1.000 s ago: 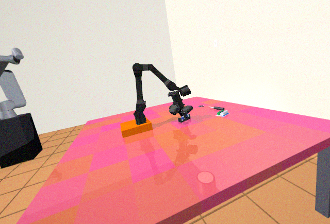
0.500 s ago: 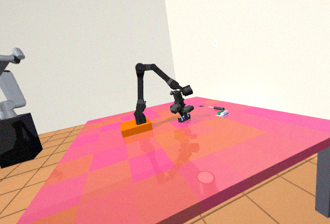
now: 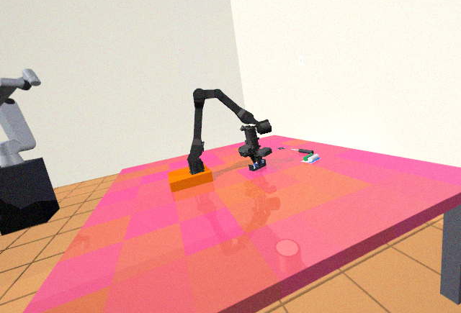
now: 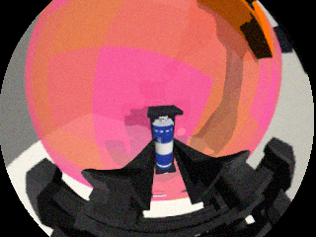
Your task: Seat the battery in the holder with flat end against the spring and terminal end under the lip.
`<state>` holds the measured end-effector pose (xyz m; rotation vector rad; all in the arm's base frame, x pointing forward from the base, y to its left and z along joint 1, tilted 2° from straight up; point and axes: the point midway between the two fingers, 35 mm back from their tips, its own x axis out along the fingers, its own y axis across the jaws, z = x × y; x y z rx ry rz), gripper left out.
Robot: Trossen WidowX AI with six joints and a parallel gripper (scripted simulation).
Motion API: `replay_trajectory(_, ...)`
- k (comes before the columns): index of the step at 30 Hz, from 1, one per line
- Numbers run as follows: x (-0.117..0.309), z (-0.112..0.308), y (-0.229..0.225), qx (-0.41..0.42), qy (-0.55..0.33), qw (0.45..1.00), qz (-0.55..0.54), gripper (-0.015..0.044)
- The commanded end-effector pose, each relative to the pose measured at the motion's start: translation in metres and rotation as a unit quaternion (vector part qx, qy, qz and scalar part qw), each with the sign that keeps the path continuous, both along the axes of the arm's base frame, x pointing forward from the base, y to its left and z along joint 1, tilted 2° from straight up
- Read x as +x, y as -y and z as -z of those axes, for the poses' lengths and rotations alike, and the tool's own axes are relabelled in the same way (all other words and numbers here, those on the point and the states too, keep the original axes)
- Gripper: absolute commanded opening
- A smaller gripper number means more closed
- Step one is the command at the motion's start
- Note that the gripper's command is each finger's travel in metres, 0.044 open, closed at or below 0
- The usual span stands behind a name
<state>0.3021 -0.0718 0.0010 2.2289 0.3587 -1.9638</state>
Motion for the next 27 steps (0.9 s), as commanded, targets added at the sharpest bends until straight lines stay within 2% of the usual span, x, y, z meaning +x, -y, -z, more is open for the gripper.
replay_trajectory(1,-0.0028,0.0038,-0.0002,-0.004,-0.025,1.0,0.001,0.0078)
replay_trajectory(27,0.0044,0.0022,-0.003,-0.022,-0.071,0.997,-0.006,0.0078)
